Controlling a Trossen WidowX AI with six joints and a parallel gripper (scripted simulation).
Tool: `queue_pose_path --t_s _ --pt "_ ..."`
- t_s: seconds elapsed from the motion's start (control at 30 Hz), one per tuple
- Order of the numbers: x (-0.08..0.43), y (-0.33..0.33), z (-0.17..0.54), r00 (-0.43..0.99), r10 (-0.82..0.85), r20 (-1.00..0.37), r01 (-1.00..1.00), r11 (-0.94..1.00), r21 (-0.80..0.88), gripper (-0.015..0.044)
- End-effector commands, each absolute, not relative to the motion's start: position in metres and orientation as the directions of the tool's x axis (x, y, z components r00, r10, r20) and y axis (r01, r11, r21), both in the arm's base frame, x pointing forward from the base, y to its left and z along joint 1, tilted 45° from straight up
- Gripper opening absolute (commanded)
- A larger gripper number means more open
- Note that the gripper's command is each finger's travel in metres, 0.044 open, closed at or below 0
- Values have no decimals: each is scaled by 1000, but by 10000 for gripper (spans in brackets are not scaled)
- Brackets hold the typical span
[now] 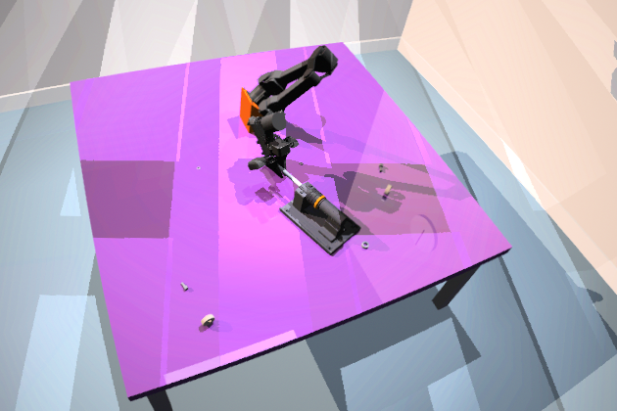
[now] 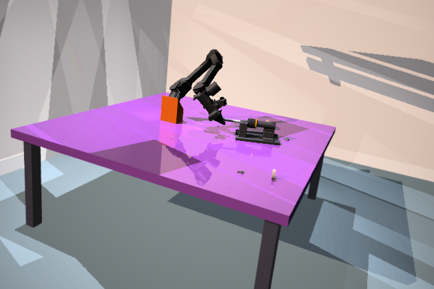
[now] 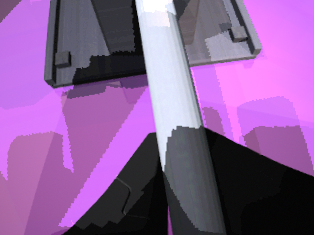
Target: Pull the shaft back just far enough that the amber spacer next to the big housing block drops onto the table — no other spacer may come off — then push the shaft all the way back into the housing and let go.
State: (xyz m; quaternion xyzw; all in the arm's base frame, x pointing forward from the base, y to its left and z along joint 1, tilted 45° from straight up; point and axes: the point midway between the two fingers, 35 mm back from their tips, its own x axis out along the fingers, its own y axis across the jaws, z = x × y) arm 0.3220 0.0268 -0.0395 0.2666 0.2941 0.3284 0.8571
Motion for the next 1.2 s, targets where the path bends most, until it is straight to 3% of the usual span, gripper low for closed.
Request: queue_pose_path --t_s 0.0,1.17 --pt "320 27 -40 608 724 -327 -410 638 652 0" --pt "318 26 -40 608 724 -327 -410 638 652 0"
